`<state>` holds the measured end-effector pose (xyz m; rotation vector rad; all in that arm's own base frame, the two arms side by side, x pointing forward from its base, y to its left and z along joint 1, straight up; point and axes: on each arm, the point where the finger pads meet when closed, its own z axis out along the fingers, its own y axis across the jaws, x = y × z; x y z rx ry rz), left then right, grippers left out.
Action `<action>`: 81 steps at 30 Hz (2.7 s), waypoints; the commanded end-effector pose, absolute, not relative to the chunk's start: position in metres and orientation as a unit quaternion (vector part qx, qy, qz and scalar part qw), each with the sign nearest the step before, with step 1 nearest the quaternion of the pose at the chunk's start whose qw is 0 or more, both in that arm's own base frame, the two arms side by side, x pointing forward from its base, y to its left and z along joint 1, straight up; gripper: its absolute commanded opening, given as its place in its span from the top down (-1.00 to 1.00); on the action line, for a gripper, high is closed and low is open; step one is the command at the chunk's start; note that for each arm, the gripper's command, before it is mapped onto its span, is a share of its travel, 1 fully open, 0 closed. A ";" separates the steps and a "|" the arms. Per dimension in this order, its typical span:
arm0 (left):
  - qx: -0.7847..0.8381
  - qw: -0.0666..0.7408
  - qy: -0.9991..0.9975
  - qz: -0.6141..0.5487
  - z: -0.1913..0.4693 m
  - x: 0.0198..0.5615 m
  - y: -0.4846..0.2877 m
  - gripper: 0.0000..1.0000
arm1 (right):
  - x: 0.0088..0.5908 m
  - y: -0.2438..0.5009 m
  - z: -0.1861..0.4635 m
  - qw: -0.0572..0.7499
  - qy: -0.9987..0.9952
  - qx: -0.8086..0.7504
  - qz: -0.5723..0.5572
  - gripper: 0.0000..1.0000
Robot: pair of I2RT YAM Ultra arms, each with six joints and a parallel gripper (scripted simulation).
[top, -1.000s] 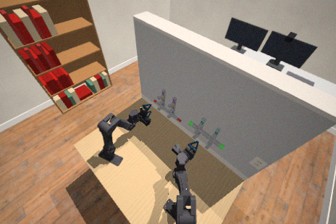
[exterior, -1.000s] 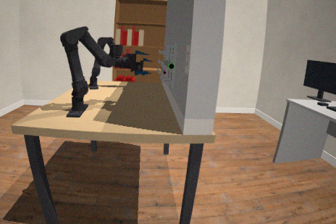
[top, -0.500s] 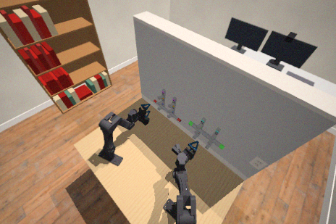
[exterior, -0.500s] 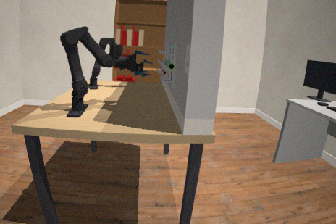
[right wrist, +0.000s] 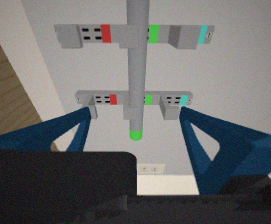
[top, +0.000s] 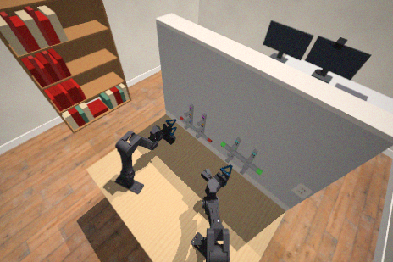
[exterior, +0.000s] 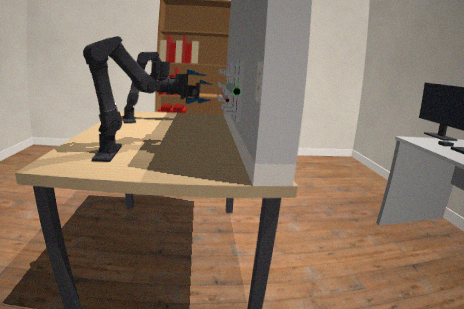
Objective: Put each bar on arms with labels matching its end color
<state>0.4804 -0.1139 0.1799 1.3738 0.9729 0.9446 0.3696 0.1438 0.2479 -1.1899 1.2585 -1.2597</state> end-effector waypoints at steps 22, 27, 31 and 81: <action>0.578 0.578 0.407 0.407 0.185 0.484 -0.112 -1.00 | 0.365 0.144 0.255 0.487 0.516 -0.482 -0.515 -1.00; 0.578 0.578 0.407 0.407 0.184 0.483 -0.111 -1.00 | 0.365 0.144 0.255 0.487 0.516 -0.482 -0.515 -1.00; 0.578 0.578 0.407 0.407 0.184 0.482 -0.110 -1.00 | 0.365 0.144 0.255 0.487 0.516 -0.482 -0.515 -1.00; 0.578 0.578 0.407 0.407 0.172 0.477 -0.111 -1.00 | 0.365 0.143 0.255 0.487 0.516 -0.482 -0.515 -1.00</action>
